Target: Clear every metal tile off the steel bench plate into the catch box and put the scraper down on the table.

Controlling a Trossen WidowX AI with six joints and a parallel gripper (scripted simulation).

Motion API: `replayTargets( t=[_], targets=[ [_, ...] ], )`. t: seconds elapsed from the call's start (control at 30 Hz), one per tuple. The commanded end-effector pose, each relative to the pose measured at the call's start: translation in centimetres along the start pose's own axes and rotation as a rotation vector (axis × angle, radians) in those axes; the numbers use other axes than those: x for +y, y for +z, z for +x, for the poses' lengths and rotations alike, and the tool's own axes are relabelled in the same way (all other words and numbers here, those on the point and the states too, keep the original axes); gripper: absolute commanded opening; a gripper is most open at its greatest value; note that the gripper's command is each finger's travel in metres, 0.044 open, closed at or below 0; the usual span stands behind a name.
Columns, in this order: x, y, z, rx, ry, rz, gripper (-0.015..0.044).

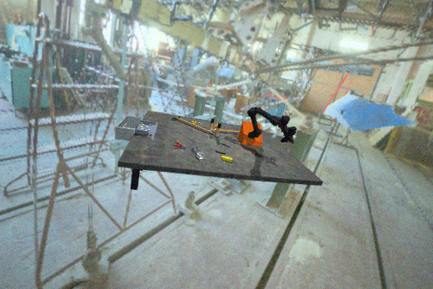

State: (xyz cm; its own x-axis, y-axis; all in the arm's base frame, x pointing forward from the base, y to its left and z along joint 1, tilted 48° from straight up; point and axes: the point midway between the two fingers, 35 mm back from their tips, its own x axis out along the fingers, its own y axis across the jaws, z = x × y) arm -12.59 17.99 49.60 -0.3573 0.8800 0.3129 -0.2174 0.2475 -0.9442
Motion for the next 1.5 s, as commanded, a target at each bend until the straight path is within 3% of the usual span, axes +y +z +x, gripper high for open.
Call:
replayTargets(
  t=[0.0, 1.47],
  targets=[
    [0.3, -0.3, 0.8, 0.019, 0.013, 0.000, 0.0000],
    [4.2, -7.3, 6.7, 0.275, 0.135, 0.022, 0.0000]
  ],
)
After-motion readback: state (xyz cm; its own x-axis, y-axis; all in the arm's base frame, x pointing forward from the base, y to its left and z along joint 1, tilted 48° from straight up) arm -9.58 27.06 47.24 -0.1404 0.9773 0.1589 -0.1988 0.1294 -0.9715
